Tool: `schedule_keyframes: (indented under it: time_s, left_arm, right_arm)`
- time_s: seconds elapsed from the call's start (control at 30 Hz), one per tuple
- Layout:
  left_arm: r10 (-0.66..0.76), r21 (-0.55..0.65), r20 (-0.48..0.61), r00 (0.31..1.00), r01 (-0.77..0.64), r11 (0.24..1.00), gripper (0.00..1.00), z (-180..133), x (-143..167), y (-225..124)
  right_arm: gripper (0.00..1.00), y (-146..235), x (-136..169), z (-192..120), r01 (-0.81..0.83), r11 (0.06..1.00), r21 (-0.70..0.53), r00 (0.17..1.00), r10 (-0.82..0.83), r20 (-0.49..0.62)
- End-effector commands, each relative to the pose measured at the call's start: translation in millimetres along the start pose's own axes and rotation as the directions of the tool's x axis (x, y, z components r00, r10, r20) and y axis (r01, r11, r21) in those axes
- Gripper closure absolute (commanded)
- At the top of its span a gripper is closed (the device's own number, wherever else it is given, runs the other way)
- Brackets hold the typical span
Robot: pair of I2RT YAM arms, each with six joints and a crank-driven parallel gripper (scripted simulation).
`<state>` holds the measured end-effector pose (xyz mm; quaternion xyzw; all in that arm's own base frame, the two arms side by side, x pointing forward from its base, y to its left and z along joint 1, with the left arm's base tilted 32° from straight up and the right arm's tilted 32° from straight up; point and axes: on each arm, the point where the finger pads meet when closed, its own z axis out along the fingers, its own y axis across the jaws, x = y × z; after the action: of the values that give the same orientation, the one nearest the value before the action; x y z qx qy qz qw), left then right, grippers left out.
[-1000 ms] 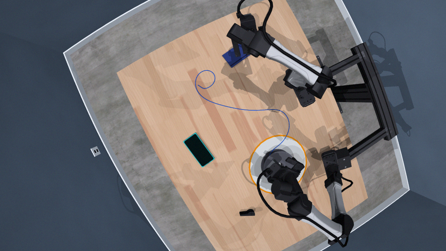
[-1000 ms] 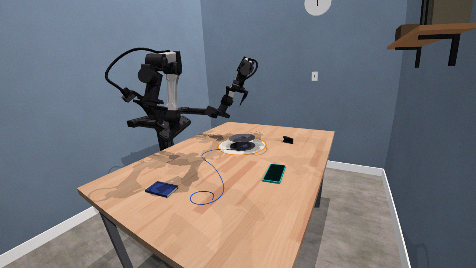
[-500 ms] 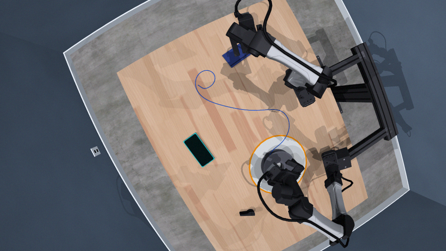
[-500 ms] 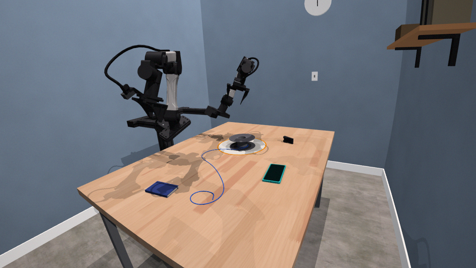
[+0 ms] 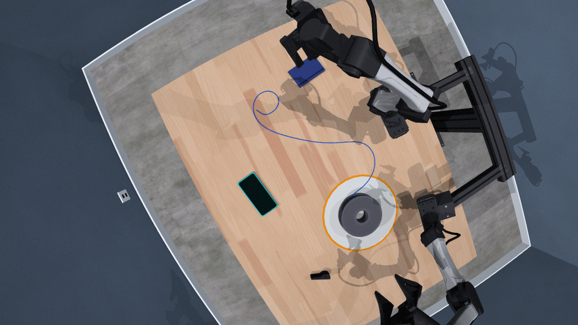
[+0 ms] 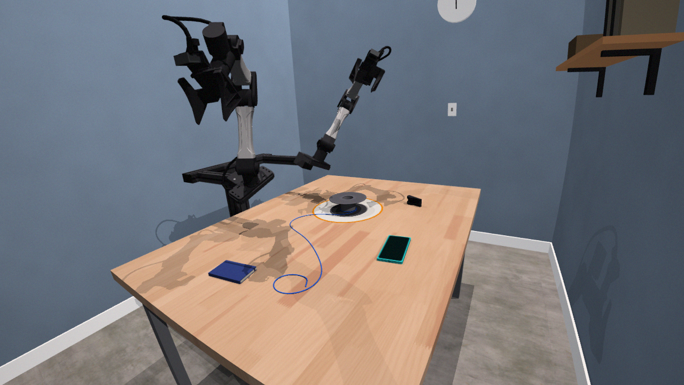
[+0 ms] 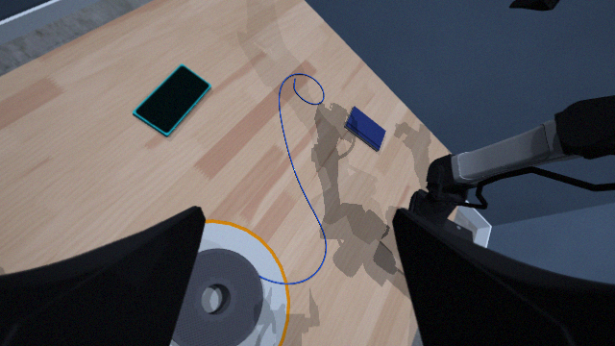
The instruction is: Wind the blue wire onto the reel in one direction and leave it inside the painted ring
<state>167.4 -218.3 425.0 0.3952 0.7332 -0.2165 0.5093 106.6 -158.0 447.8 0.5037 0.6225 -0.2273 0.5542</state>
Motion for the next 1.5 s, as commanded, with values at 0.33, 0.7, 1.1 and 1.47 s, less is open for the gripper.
schedule_keyframes:
  time_s: [0.33, 0.7, 1.1, 1.47]
  left_arm:
    - [-0.085, 0.066, 0.385, 0.919, 0.064, 0.996, 0.00, -152, -65, 0]
    - [-0.085, -0.026, 0.388, 0.918, 0.103, 0.994, 0.00, -153, -64, 16]
    - [-0.085, -0.411, 0.388, 0.918, 0.255, 0.875, 0.00, -168, -51, 82]
    - [-0.085, -0.675, 0.388, 0.918, 0.346, 0.651, 0.00, -200, -34, 126]
  right_arm:
    - [0.00, 19, -81, -56, 0.306, 0.949, -0.076, 0.920, -0.274, 0.281]
    - [0.00, 10, -85, -56, 0.291, 0.957, -0.014, 0.919, -0.275, 0.282]
    - [0.00, -33, -96, -61, 0.206, 0.946, 0.252, 0.919, -0.275, 0.282]
    - [0.00, -67, -102, -75, 0.123, 0.880, 0.458, 0.919, -0.275, 0.282]
